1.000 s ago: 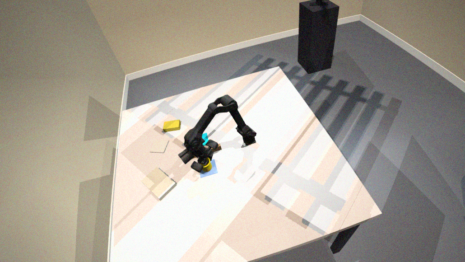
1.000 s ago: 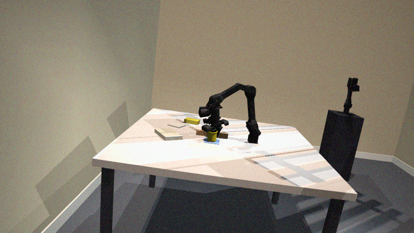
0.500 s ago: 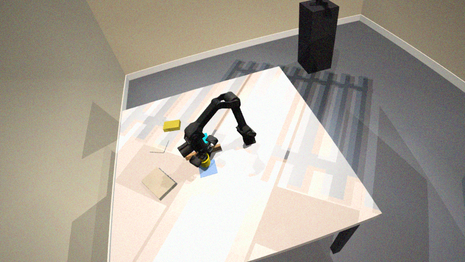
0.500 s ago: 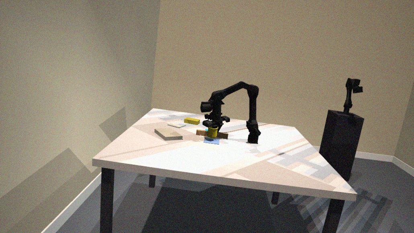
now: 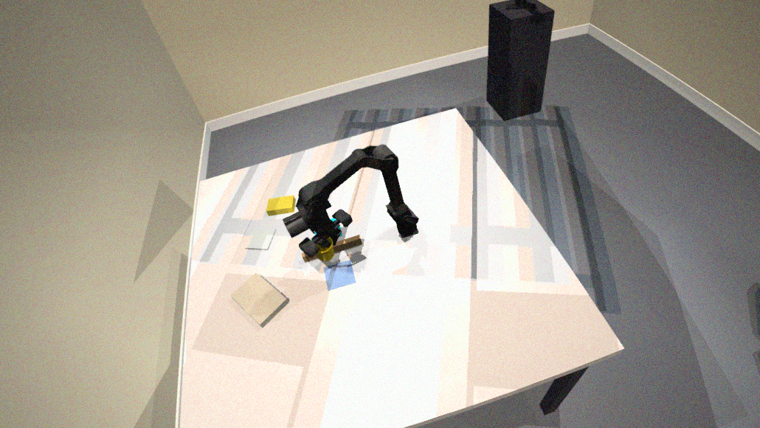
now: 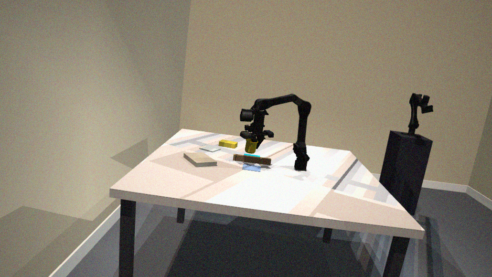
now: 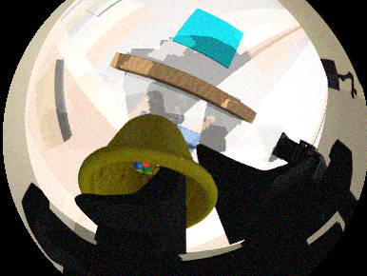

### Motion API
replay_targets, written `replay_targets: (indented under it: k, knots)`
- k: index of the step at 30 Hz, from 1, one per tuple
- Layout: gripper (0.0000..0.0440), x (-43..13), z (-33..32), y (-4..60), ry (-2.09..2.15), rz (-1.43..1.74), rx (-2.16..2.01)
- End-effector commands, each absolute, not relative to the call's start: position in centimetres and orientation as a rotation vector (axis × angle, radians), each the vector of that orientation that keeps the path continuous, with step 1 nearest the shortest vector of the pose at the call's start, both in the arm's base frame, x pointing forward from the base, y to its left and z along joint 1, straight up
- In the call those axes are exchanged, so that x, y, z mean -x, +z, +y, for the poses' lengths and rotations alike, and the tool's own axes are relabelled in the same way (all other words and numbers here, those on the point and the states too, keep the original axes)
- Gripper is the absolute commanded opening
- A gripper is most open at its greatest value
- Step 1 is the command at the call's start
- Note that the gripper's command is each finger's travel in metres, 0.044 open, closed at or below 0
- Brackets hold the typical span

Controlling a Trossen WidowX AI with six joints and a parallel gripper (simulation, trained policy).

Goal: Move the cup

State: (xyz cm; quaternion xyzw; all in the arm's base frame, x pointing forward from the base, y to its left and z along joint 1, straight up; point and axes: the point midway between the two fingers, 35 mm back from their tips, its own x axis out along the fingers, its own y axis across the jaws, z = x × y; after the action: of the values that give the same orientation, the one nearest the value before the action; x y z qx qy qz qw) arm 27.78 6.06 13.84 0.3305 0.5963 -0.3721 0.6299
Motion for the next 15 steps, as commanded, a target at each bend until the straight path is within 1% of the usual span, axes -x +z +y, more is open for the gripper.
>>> replay_targets:
  k: [1,15]
  knots:
    - [0.0002,-28.1,5.5,14.6,-0.863,1.339,-0.792]
    - [0.0,-30.1,1.4,15.9,-0.902,1.212,-0.906]
